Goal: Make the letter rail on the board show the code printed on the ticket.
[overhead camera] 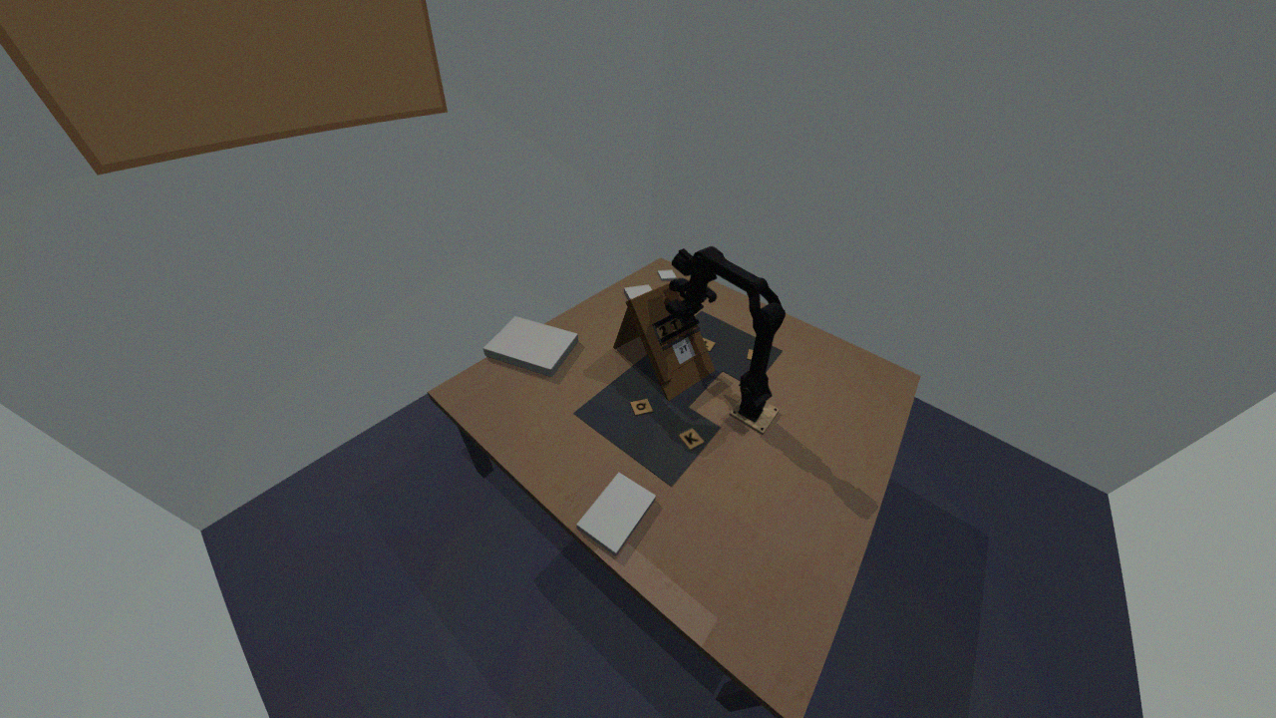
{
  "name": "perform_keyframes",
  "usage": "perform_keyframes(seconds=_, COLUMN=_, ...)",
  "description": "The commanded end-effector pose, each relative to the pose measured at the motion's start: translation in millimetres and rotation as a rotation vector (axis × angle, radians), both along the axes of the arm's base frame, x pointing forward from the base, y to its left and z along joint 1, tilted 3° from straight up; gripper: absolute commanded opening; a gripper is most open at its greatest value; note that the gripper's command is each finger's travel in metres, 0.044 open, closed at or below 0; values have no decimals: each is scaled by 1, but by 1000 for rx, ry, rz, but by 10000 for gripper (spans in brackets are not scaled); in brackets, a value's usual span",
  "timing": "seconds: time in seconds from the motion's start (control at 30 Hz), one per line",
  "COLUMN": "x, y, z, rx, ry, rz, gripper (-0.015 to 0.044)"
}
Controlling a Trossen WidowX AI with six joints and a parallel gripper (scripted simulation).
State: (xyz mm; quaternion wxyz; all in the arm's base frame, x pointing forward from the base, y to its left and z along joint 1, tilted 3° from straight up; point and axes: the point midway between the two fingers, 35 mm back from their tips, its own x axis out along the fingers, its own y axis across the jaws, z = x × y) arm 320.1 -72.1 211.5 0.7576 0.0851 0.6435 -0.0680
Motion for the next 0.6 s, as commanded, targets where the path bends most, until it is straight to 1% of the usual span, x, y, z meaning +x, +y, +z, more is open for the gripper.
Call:
perform_keyframes(seconds=0.0, x=-5, y=1, z=5, rx=2, ry=-1, rz=4, gripper=0)
perform_keyframes(seconds=0.13, x=-6, y=2, z=6, rx=2, ry=-1, rz=4, gripper=0)
perform_keyframes(seconds=0.2, x=-6, y=3, z=7, rx=-8, ry=-14, rz=1, gripper=52)
perform_keyframes(seconds=0.3, x=-13, y=12, z=21, rx=-44, ry=-84, rz=8, gripper=131)
perform_keyframes(seconds=0.57, x=-54, y=49, z=79, rx=-143, ry=-425, rz=5, gripper=341)
